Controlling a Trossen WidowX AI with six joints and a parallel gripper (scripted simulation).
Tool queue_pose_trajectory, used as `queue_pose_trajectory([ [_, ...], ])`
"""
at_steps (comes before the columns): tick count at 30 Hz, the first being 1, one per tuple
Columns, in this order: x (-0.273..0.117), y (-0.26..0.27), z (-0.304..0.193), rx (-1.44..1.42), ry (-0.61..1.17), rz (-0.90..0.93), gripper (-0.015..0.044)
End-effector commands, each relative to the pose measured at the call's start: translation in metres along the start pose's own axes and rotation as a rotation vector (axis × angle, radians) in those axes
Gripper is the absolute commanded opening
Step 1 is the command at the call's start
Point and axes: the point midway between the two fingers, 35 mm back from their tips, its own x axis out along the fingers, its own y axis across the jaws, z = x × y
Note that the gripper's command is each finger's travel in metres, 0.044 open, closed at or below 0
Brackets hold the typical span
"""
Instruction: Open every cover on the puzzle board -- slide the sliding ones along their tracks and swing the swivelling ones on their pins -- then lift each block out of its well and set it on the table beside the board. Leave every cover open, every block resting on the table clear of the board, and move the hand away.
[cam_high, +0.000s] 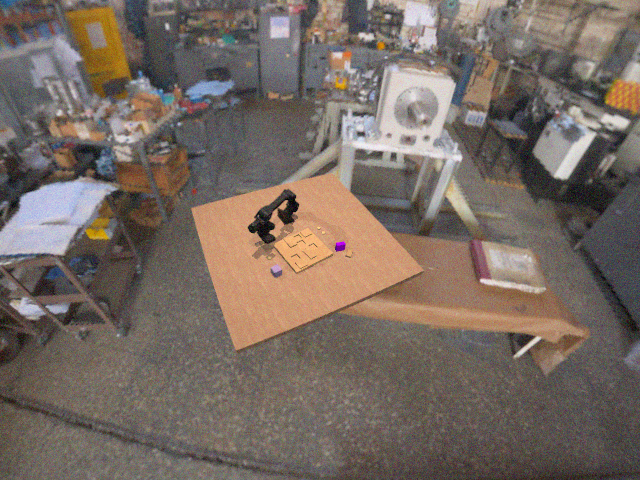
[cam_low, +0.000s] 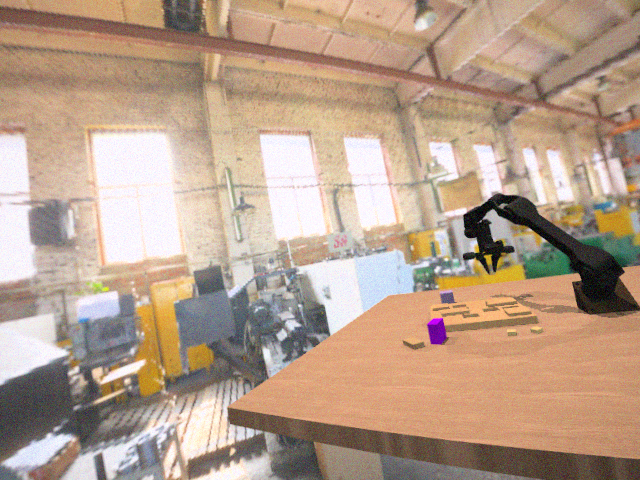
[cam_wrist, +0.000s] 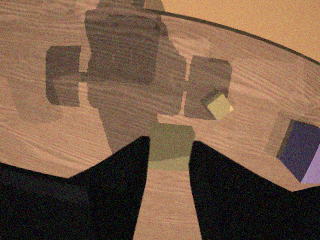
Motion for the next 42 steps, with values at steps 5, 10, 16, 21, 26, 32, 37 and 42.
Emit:
queue_pose_trajectory([
  [5,0.014,0.000,-0.002,-0.005,-0.001,0.005,0.0080],
  [10,0.022,0.000,-0.003,-0.005,-0.001,0.004,0.0080],
  [16,0.032,-0.001,-0.004,-0.005,-0.001,0.004,0.0080],
  [21,0.040,-0.001,-0.004,-0.005,-0.001,0.004,0.0080],
  [26,0.048,-0.001,-0.004,-0.005,-0.001,0.004,0.0080],
  [32,0.058,-0.001,-0.004,-0.005,-0.001,0.003,0.0080],
  [37,0.066,-0.001,-0.004,-0.006,-0.002,0.003,0.0080],
  [42,0.074,-0.001,-0.003,-0.006,-0.002,0.003,0.0080],
])
